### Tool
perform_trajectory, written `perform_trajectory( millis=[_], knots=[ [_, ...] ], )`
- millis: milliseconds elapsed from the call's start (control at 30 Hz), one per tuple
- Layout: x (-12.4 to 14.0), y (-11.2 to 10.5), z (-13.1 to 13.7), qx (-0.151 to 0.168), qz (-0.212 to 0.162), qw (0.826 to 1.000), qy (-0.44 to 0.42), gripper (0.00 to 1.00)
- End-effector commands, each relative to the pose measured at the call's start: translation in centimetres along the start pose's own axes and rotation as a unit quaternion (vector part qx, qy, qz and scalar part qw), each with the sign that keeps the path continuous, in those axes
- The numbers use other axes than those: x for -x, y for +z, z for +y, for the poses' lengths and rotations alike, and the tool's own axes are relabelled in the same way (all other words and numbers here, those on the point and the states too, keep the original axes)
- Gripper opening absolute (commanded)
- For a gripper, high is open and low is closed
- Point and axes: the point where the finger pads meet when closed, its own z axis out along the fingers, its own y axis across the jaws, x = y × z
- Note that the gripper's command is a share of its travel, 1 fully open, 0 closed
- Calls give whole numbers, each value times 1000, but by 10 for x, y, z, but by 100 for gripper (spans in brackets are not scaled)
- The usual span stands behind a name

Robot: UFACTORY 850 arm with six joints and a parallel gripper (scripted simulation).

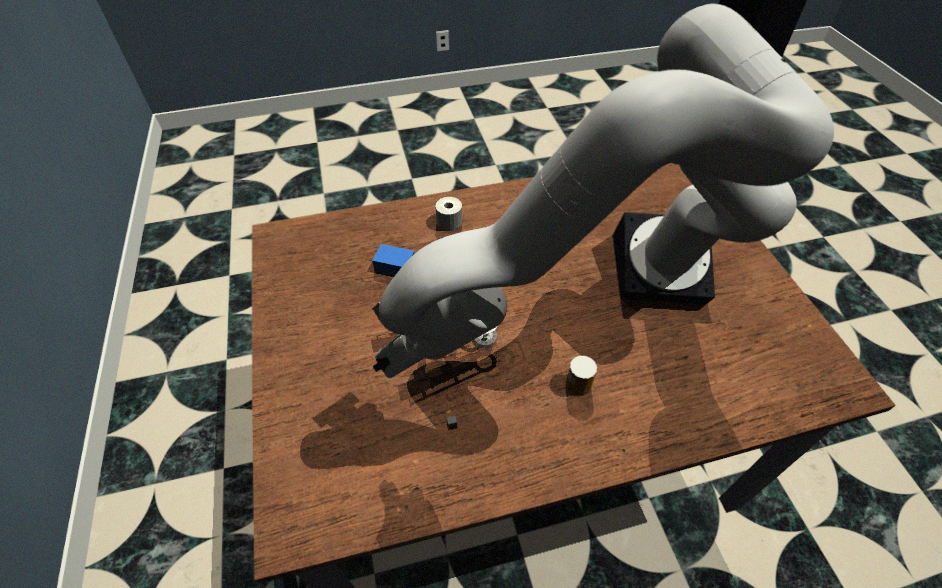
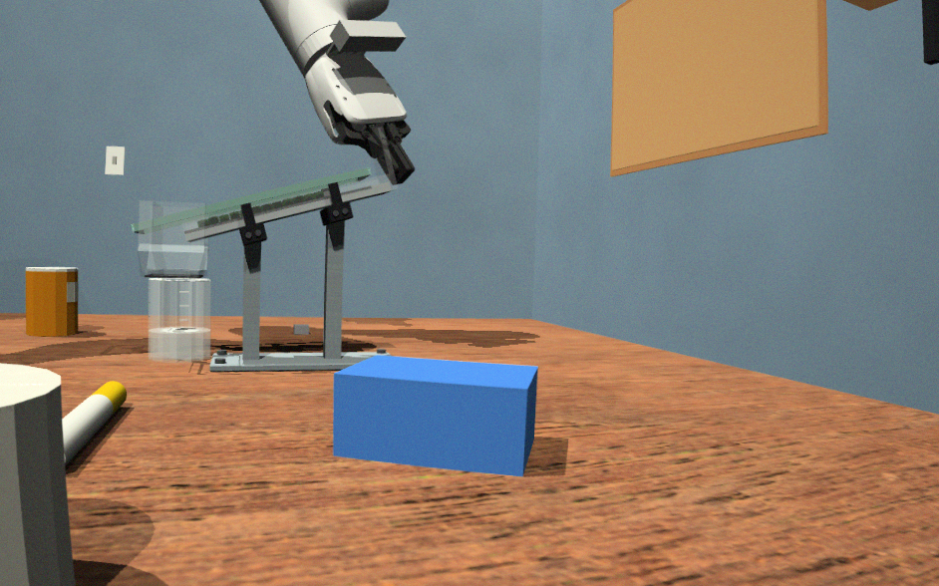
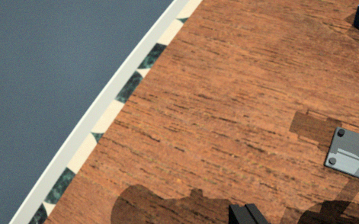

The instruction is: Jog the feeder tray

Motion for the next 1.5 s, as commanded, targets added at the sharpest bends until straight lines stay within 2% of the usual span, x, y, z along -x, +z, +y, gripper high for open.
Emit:
perform_trajectory(
  millis=[0,33,167,200,300,333,400,433,500,533,567,600,633,667,700,833,1267,1467],
  knots=[
    [3,-5,11,22,1,1000,13,0],
    [12,-14,38,54,11,998,37,0],
    [12,-14,38,54,11,998,37,0],
    [20,-23,64,85,20,994,60,0],
    [20,-23,64,85,20,994,60,0],
    [28,-33,89,114,28,990,79,0],
    [28,-33,89,114,28,990,79,0],
    [35,-42,112,142,35,985,95,0],
    [35,-42,112,142,35,985,95,0],
    [42,-51,133,166,41,979,109,0],
    [42,-51,133,166,41,979,109,0],
    [48,-59,151,188,46,974,121,0],
    [48,-59,151,188,46,974,121,0],
    [53,-67,166,206,51,969,130,0],
    [53,-67,166,206,51,969,130,0],
    [63,-83,198,245,60,956,149,0],
    [65,-83,203,248,62,955,151,0],
    [74,-56,214,248,62,955,151,0]
  ],
)
